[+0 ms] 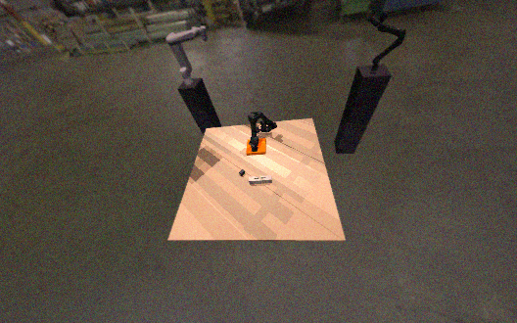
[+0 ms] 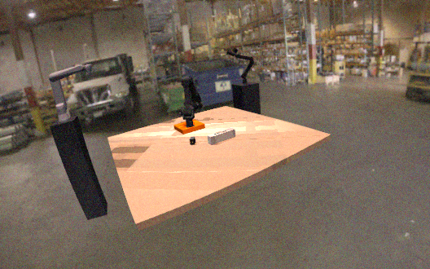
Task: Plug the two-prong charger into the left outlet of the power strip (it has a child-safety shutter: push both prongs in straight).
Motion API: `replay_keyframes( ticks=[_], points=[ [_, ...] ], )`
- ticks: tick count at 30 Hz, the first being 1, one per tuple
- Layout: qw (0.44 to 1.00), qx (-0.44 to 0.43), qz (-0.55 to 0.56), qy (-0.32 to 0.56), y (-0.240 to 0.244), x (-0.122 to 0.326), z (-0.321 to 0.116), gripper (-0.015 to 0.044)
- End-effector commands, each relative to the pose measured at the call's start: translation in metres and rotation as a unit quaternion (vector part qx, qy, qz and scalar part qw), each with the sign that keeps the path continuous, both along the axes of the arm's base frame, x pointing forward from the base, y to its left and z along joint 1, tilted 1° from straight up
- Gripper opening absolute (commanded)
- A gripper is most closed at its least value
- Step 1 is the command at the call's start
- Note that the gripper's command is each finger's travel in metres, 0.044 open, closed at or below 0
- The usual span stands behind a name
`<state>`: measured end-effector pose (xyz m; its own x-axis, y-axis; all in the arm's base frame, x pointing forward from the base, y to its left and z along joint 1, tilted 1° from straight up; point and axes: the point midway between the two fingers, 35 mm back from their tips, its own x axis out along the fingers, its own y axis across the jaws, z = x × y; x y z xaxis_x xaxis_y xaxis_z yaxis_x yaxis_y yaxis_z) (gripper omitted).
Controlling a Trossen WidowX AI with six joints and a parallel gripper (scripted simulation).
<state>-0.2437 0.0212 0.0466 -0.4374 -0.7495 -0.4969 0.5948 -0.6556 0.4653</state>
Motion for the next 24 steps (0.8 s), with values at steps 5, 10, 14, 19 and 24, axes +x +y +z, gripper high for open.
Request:
replay_keyframes(
  ticks=[5,10,14,19,24],
  points=[
    [1.000,0.002,-0.026,-0.012,0.012,0.001,-0.001,0.0440],
    [0.998,0.005,-0.064,-0.029,0.030,0.003,-0.002,0.0440],
    [0.996,0.023,-0.080,-0.037,0.045,0.005,-0.004,0.0440],
    [0.992,0.034,-0.110,-0.052,0.064,0.010,-0.006,0.0440],
    [0.986,0.034,-0.148,-0.069,0.081,0.016,-0.006,0.0440]
  ],
)
